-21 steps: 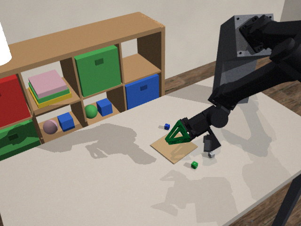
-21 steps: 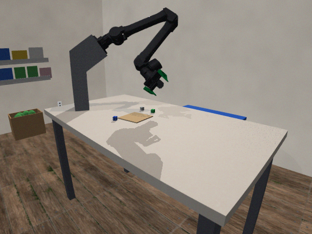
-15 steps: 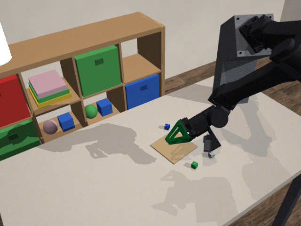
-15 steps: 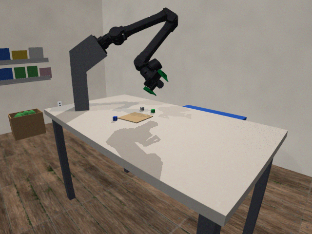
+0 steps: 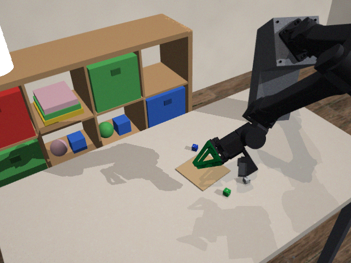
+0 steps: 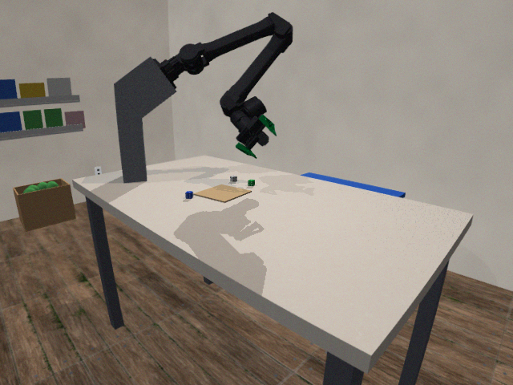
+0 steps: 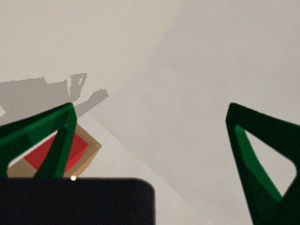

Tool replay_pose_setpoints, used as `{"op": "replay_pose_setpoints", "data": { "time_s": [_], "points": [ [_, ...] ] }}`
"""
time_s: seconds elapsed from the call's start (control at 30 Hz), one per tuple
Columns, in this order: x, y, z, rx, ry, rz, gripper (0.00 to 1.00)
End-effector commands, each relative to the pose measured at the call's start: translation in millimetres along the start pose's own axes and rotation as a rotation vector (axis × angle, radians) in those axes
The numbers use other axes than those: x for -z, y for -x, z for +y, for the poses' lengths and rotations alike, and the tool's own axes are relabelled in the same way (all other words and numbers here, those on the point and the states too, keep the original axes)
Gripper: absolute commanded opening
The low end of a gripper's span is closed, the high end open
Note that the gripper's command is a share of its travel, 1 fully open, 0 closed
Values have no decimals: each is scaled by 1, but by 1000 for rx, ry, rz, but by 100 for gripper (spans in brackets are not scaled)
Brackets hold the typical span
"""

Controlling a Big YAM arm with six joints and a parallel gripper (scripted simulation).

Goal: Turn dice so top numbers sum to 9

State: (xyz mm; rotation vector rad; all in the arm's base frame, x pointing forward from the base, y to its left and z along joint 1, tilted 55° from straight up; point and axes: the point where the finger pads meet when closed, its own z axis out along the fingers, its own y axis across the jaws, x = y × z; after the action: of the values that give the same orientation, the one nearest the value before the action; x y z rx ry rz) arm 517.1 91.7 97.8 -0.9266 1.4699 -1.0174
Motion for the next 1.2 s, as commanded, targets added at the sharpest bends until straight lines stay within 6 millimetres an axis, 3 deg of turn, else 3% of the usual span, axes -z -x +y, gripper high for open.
{"op": "replay_pose_setpoints", "data": {
  "time_s": [0.0,0.17,0.27,0.3,0.4,0.47,0.57,0.9,0.97,1.17],
  "points": [
    [-9,-22,7,-21,38,28,100],
    [-22,-60,59,-102,288,-1,100],
    [-23,-73,75,-143,369,-4,100],
    [-21,-85,90,-189,448,-3,100],
    [-21,-86,91,-192,452,-3,100],
    [-13,-108,116,-300,600,4,100],
    [-5,-122,132,-389,699,13,100],
    [32,-156,165,-733,980,57,100],
    [32,-156,165,-733,980,57,100],
    [57,-169,172,-999,1127,87,100]
  ]
}}
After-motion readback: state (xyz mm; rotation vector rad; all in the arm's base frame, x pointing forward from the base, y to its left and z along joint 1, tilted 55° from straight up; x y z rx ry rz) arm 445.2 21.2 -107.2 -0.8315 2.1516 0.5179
